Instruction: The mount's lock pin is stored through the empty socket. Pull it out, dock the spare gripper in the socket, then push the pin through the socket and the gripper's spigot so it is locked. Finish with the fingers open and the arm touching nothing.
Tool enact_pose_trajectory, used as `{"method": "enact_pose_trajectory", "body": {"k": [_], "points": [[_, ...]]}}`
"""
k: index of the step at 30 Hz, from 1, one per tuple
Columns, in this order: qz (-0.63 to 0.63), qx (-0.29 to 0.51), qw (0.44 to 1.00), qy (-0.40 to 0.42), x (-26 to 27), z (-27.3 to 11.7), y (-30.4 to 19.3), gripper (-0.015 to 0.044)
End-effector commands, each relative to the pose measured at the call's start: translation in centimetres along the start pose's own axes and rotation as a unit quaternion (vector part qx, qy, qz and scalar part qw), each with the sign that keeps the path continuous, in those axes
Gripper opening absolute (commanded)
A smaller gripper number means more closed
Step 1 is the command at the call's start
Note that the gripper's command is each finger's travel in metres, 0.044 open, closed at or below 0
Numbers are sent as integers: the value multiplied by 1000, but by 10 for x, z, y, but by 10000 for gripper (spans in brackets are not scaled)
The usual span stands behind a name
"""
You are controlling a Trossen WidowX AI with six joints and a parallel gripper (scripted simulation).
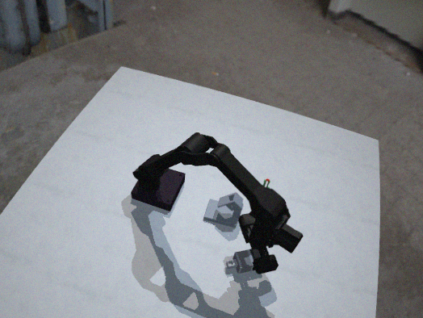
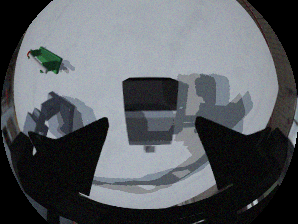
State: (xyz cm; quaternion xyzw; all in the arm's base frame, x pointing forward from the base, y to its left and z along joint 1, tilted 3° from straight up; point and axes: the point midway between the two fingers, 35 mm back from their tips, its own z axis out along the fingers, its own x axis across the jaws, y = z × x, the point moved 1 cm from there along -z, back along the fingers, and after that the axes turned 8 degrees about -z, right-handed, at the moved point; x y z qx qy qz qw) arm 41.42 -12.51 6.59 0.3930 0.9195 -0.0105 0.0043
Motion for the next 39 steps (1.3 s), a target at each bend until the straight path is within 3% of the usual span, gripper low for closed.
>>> {"method": "enact_pose_trajectory", "body": {"k": [1, 31, 37, 39], "points": [[-1, 3, 1000, 0, 0, 7, -1, 440], [-1, 3, 1000, 0, 2, 54, -4, 440], [-1, 3, 1000, 0, 2, 54, -4, 282], [-1, 3, 1000, 0, 2, 54, -4, 269]]}}
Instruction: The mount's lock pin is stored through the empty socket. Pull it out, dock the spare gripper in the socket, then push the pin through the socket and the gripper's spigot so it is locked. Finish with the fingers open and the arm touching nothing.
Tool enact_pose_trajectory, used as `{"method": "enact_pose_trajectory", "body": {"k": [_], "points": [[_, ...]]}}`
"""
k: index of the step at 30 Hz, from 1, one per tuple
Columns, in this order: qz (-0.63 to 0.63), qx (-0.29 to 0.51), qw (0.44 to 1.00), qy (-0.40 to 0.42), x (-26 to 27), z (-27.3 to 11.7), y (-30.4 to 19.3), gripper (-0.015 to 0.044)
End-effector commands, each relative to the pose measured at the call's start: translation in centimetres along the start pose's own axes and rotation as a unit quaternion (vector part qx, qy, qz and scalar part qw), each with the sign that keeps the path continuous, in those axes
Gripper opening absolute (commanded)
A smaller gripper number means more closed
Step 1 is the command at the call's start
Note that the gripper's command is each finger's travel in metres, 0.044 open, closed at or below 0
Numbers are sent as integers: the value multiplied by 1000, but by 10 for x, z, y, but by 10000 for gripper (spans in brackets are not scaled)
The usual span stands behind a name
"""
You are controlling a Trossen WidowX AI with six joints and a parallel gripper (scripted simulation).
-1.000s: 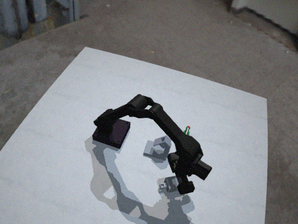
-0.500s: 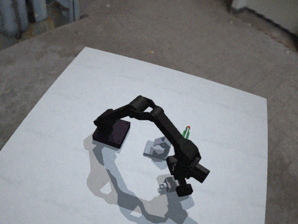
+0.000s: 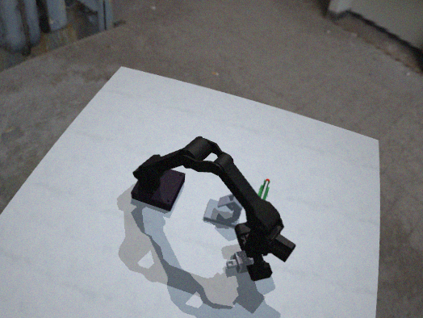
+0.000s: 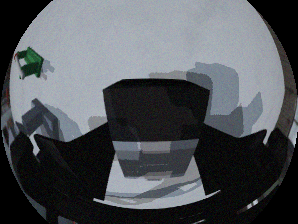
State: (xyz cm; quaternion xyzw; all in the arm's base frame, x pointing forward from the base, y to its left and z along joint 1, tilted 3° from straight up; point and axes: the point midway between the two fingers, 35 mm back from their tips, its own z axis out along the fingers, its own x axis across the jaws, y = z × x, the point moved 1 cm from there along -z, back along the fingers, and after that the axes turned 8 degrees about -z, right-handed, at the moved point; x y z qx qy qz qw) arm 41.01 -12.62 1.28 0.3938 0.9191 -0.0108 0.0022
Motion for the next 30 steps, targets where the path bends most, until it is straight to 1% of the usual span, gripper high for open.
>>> {"method": "enact_pose_trajectory", "body": {"k": [1, 7, 11, 15, 16, 21, 25, 26, 30], "points": [[-2, 2, 1000, -2, -1, 0, -1, 263], [-2, 2, 1000, -2, 0, 0, -1, 222], [-2, 2, 1000, -2, -1, -4, -1, 118], [-2, 2, 1000, -2, -1, -20, -1, 12], [-2, 2, 1000, -2, -1, -26, 0, 0], [-2, 2, 1000, -2, 0, -49, -1, 0], [-2, 2, 1000, -2, 0, -50, -1, 0], [-3, 2, 1000, 2, 0, -43, -1, 0], [-44, 2, 999, 2, 1, -44, -1, 0]]}}
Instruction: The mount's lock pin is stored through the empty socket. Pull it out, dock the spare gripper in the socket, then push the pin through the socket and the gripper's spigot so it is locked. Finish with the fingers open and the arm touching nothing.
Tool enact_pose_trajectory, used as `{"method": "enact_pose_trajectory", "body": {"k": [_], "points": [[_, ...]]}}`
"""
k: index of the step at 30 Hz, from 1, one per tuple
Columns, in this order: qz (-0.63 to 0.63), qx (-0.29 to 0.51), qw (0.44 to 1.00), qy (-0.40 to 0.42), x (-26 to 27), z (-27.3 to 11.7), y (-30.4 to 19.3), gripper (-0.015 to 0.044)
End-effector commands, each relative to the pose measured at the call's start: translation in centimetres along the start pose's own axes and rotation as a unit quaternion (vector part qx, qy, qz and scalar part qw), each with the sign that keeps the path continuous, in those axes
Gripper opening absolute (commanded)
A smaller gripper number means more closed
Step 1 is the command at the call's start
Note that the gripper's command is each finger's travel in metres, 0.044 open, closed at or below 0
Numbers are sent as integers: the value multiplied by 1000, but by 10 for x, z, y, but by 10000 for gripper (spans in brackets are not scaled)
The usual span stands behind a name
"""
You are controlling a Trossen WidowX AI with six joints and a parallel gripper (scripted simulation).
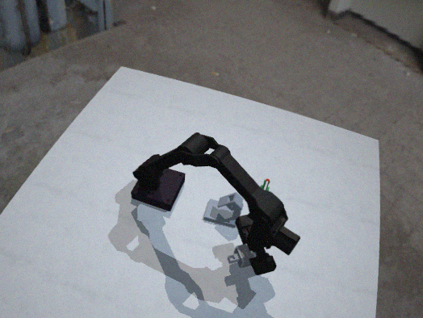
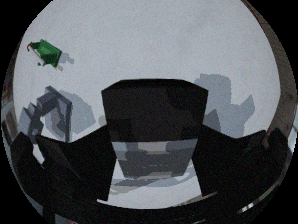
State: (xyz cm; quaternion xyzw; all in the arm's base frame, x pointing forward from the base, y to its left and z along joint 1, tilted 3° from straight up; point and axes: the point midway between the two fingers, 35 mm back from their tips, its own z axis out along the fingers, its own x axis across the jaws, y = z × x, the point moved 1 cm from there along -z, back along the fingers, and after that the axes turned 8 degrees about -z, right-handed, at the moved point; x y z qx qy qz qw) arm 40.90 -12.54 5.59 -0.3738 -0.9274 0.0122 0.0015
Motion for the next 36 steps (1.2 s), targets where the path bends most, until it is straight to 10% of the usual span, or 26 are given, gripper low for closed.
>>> {"method": "enact_pose_trajectory", "body": {"k": [1, 36], "points": [[-35, -1, 999, -1, 0, -1, 0, 0], [-450, 1, 893, -2, 6, -3, -6, 0]]}}
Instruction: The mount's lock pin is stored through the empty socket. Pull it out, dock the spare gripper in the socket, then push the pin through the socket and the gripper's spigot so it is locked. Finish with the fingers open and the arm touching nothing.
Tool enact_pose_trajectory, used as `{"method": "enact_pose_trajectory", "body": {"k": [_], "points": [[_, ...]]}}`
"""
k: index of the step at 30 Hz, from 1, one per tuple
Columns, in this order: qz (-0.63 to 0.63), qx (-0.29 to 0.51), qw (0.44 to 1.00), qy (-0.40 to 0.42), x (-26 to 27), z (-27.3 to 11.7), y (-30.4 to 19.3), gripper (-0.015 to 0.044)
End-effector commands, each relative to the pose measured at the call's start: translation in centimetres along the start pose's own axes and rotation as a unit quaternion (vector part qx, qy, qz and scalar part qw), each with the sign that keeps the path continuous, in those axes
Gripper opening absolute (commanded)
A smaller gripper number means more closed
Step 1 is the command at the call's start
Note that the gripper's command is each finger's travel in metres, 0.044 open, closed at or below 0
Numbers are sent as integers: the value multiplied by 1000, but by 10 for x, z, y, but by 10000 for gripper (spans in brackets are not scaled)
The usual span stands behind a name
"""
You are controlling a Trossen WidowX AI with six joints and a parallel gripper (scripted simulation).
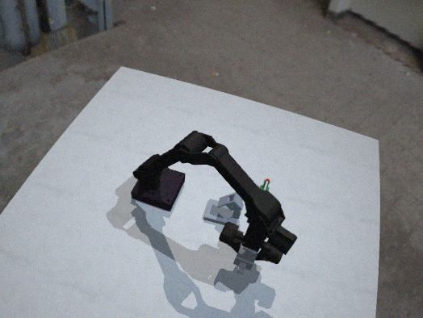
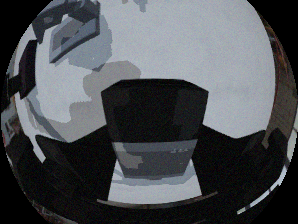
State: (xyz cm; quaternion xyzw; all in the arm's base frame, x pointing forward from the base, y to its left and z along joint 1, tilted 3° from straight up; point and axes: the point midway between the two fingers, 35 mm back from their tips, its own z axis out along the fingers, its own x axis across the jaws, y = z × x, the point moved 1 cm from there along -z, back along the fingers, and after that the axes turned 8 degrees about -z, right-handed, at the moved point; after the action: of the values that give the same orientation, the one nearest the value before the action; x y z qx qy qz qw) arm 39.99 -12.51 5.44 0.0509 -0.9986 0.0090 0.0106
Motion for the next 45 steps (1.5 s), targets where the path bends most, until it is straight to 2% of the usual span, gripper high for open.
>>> {"method": "enact_pose_trajectory", "body": {"k": [1, 23, 45], "points": [[-45, 4, 999, -6, 0, -5, -1, 0], [-312, 6, 950, -4, 5, -6, 0, 0], [-555, 7, 832, -3, 11, -7, 0, 0]]}}
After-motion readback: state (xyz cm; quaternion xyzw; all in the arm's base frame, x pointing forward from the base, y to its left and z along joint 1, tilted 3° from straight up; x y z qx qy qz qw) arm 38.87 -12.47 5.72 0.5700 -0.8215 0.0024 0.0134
